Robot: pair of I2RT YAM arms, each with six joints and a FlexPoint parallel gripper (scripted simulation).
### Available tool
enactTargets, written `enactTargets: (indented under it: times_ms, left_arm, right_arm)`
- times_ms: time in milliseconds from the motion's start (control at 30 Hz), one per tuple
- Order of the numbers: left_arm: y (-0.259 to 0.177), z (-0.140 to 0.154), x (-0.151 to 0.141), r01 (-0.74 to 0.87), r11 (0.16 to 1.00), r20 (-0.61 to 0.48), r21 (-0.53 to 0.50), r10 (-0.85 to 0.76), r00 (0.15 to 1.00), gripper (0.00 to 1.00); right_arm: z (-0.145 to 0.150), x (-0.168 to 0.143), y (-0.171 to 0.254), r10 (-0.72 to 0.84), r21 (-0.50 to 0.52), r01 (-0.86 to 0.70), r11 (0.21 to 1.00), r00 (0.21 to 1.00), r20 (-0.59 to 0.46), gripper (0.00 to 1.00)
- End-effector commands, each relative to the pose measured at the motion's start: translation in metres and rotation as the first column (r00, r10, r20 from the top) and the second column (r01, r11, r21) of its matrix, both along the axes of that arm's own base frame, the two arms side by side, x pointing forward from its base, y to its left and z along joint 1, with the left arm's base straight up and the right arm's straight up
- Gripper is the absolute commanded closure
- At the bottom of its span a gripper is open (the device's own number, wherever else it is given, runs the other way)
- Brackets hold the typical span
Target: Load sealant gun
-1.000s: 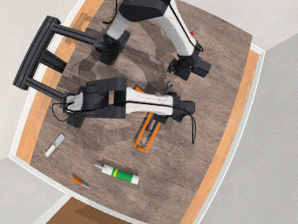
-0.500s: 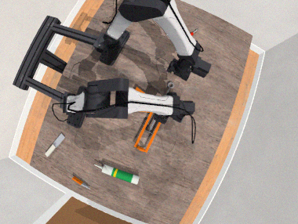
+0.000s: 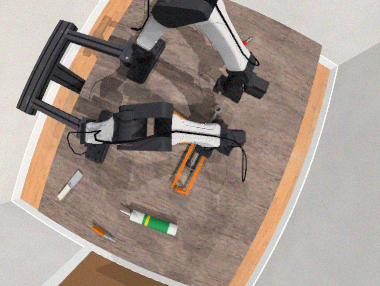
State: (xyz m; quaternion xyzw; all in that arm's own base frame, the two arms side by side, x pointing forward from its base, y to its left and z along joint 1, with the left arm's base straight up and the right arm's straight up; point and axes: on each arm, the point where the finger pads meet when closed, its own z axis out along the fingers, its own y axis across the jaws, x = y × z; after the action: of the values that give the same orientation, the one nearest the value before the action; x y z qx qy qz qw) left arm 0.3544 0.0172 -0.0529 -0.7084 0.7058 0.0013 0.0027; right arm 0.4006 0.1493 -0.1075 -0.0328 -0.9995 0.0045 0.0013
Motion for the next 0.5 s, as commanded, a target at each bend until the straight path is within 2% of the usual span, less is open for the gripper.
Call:
enactTargets:
  times_ms: [0,67,167,467]
  left_arm:
    - [-0.004,0.014,0.011,-0.003,1.000,0.054,-0.005,0.003,0.999,0.38]
    - [-0.004,0.014,0.011,-0.003,1.000,0.054,-0.005,0.003,0.999,0.38]
    - [-0.004,0.014,0.011,-0.003,1.000,0.054,-0.005,0.003,0.999,0.38]
    - [-0.004,0.014,0.011,-0.003,1.000,0.054,-0.005,0.003,0.999,0.38]
  right_arm:
    - [-0.022,-0.005,0.000,-0.016,0.004,0.016,1.000,1.000,-0.022,0.09]
    - [-0.027,-0.009,-0.003,-0.018,-0.001,0.018,1.000,0.999,-0.032,0.09]
    - [-0.027,0.002,0.000,-0.021,0.009,0.021,1.000,1.000,-0.007,0.09]
    - [-0.024,-0.005,-0.002,-0.018,-0.006,0.018,1.000,0.999,-0.040,0.09]
